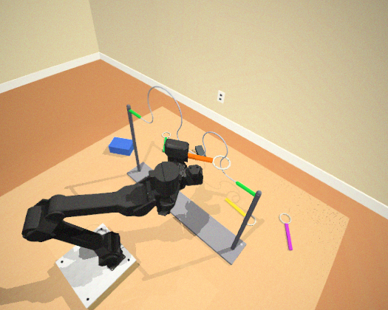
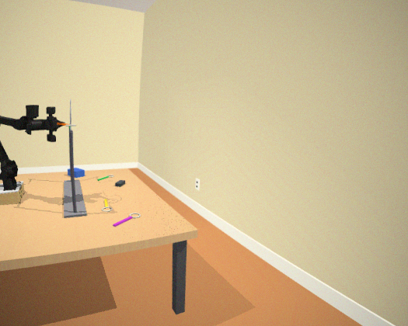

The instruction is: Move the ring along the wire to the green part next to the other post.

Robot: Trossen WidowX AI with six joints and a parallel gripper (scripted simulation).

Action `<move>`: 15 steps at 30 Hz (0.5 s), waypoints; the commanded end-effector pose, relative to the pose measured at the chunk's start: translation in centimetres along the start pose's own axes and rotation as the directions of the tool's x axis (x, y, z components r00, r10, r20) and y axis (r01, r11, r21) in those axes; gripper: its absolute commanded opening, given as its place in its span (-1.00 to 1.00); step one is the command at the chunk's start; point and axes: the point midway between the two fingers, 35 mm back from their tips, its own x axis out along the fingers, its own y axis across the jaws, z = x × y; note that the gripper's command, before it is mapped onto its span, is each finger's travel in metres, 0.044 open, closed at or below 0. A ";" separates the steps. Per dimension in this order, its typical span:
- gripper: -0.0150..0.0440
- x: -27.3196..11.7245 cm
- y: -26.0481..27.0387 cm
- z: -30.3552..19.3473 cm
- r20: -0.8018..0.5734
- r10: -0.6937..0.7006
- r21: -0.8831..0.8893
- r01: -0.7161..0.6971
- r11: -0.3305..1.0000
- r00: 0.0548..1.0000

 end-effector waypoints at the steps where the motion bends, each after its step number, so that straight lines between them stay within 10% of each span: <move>1: -1.00 0.0 1.6 -0.1 -0.005 0.051 0.087 -0.050 0.995 0.999; 15: -1.00 -0.4 5.1 0.5 0.013 0.149 0.267 -0.147 0.952 0.989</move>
